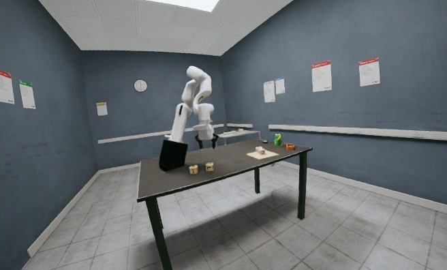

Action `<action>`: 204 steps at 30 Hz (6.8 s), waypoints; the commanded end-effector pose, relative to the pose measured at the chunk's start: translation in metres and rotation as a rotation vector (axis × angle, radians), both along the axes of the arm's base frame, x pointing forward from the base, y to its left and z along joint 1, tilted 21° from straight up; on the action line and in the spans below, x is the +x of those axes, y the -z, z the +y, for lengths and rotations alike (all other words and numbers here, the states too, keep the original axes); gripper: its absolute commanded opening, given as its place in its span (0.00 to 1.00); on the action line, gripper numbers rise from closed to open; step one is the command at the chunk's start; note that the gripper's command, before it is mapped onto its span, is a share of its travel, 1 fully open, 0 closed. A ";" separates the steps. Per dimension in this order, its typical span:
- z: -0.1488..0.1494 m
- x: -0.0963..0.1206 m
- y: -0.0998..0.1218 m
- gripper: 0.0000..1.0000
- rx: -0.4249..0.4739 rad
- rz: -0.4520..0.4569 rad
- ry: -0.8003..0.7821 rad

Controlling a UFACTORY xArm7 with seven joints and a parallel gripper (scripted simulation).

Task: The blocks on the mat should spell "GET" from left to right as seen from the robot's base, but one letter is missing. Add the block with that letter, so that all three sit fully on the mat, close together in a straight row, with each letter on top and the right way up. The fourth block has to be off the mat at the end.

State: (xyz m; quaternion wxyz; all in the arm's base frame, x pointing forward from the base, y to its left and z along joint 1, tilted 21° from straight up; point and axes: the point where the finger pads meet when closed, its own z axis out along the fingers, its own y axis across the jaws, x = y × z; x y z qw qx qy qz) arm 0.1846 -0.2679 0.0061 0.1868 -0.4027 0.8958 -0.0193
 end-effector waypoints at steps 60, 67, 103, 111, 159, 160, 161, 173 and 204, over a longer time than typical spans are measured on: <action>0.002 0.007 0.019 1.00 0.535 0.186 1.411; 0.003 0.007 0.021 1.00 0.598 0.207 1.580; 0.003 0.011 0.032 1.00 0.890 0.300 2.377; 0.003 0.012 0.034 1.00 0.950 0.317 2.537; 0.002 0.013 0.037 0.87 1.030 0.339 2.754; 0.002 0.013 0.037 0.87 1.030 0.339 2.754; 0.002 0.013 0.037 0.87 1.030 0.339 2.754; 0.003 0.013 0.038 0.87 1.030 0.339 2.754; 0.006 0.025 0.068 0.87 1.030 0.339 2.754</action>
